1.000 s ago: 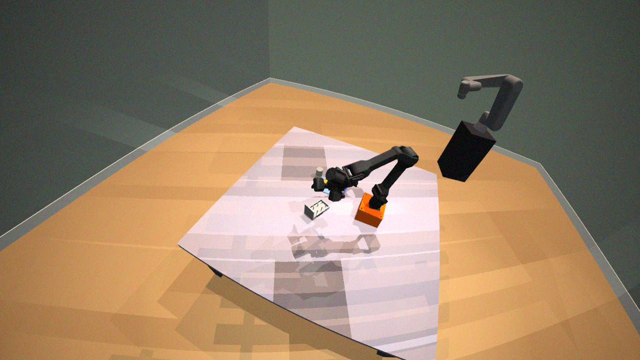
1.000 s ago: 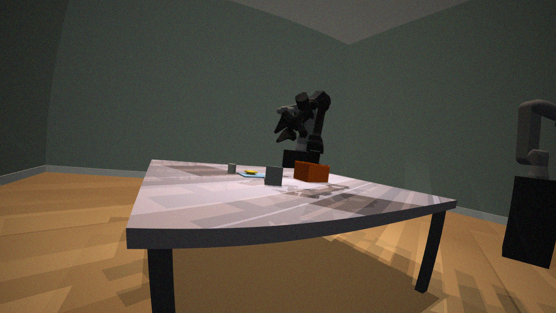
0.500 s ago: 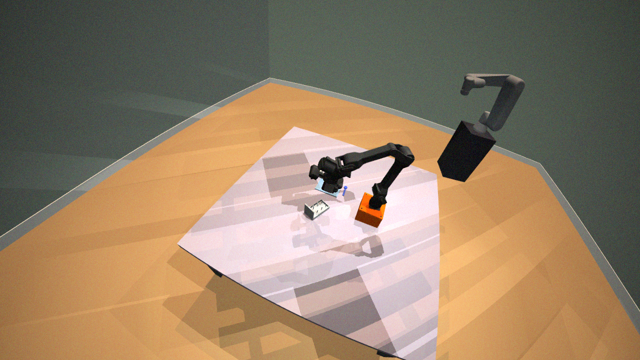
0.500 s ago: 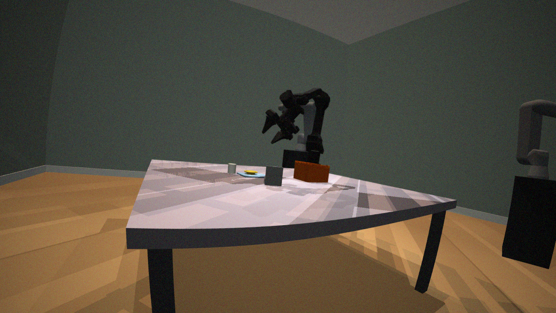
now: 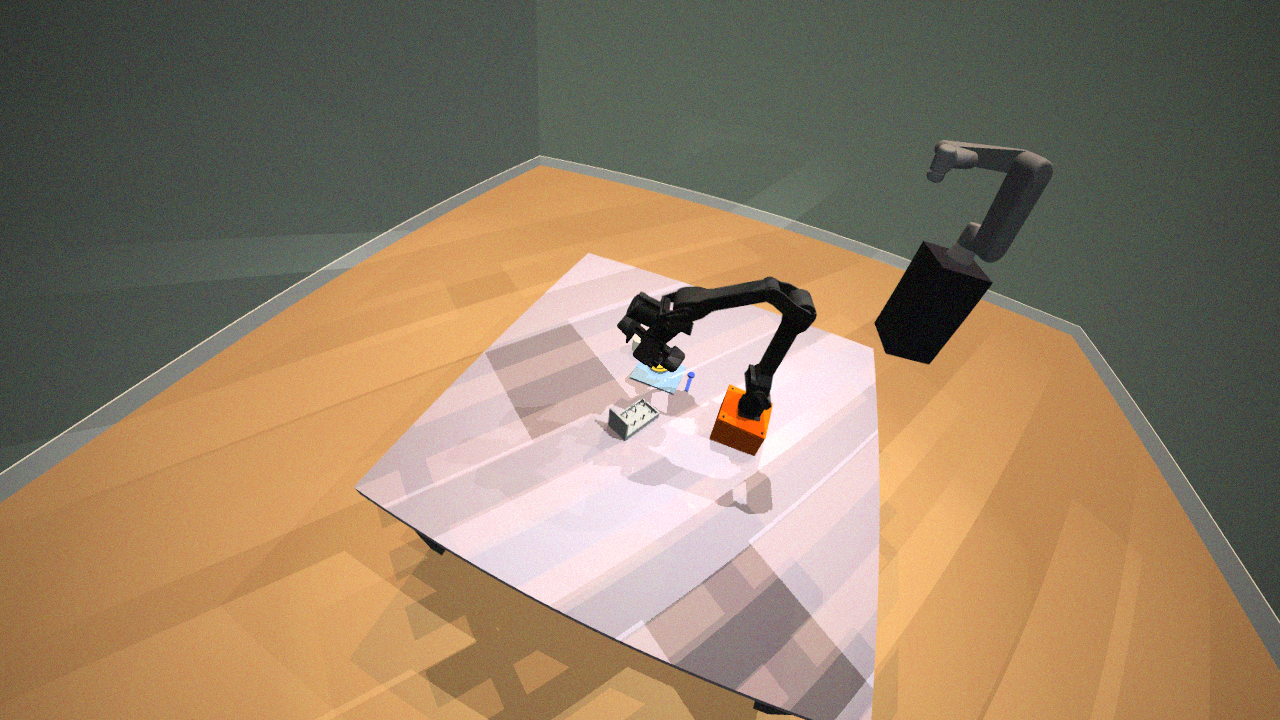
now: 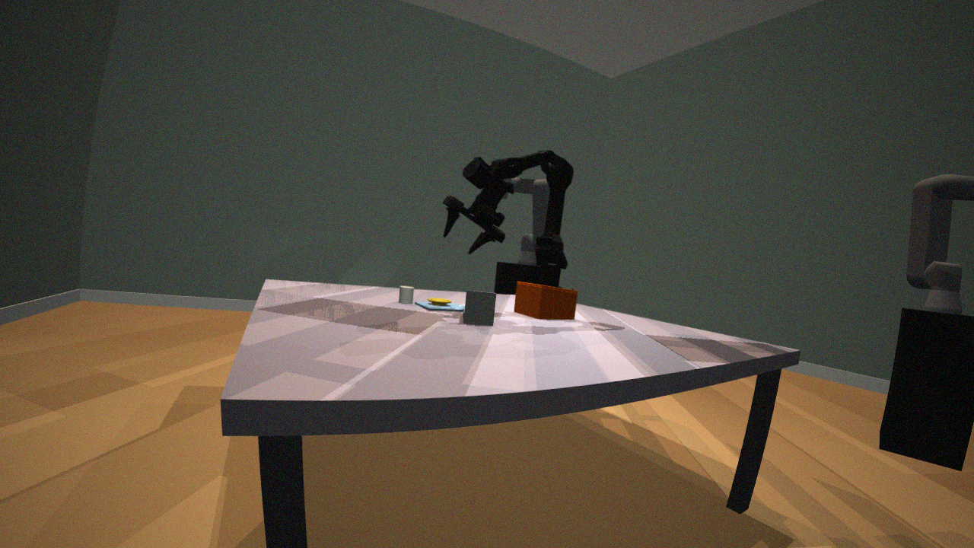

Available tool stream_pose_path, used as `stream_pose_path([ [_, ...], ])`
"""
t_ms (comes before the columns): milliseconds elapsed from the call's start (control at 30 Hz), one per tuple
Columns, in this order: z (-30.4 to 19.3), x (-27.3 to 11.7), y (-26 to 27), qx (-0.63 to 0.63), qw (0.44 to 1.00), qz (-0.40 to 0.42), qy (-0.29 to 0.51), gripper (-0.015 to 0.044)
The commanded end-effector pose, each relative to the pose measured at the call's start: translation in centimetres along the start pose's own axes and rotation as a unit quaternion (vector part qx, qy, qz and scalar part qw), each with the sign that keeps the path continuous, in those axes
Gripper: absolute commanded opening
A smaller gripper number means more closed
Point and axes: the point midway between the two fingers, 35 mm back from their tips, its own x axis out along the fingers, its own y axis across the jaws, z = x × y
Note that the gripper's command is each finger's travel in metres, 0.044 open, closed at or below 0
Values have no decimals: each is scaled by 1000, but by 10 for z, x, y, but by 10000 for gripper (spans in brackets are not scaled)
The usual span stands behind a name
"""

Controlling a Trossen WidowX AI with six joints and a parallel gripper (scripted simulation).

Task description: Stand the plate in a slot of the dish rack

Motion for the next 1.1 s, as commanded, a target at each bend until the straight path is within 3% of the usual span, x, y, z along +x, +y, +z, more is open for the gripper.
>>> stream_pose_path([
  [0, -11, 4, -4, 56, 998, 20, -1, 400],
  [467, -59, 19, -8, 267, 958, 100, 17, 400],
  [1067, -121, 30, -3, 502, 844, 177, 56, 400],
])
